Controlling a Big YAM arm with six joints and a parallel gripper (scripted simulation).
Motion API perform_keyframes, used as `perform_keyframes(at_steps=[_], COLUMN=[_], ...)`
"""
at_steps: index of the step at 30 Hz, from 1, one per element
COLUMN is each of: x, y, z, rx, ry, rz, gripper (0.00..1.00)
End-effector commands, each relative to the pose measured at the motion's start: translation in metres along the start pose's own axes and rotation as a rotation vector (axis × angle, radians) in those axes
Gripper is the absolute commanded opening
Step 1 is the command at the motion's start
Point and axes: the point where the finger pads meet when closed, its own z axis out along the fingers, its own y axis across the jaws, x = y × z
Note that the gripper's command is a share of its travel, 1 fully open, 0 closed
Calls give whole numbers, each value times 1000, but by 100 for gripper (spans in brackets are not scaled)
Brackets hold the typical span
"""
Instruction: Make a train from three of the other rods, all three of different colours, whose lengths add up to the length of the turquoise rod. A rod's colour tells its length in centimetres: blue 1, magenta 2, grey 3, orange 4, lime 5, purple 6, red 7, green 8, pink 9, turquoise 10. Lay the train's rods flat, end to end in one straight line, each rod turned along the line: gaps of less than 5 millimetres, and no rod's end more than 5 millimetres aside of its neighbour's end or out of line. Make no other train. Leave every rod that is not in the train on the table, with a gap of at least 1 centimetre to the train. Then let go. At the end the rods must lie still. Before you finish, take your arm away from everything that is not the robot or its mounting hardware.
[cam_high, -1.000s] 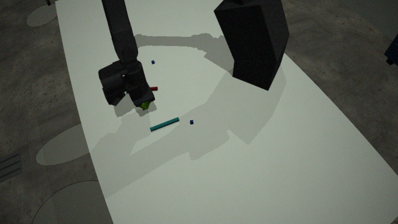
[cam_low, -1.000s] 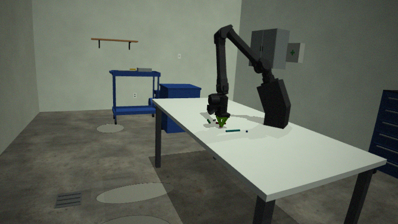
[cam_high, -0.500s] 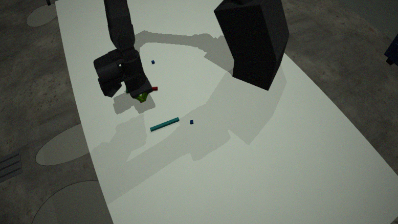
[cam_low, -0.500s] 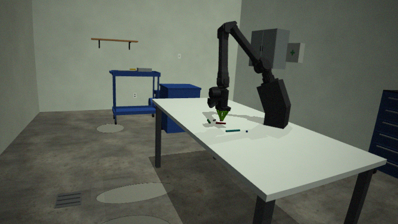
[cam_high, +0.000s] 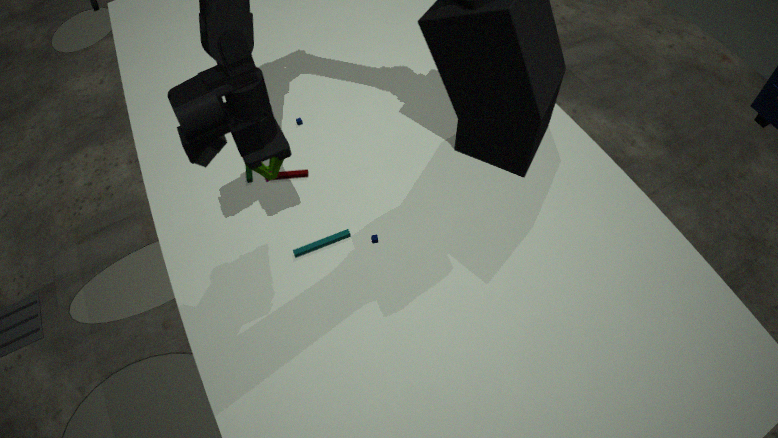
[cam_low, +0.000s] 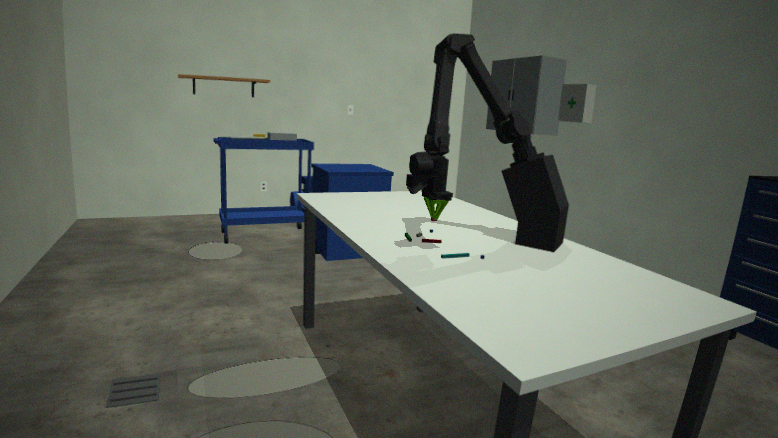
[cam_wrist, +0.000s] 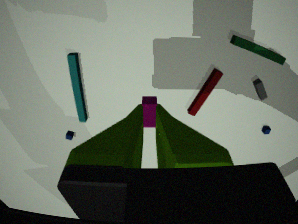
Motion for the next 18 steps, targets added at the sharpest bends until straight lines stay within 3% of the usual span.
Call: perform_keyframes(at_steps=[1,13,14,18], x=[2,-4,1,1], y=[-2,-14,-13,-35], z=[2,-6,4,-5], rx=[4,-1,-1,-2], ry=[16,-18,0,-22], rz=[6,-38,-66,-186], gripper=[4,4,4,4])
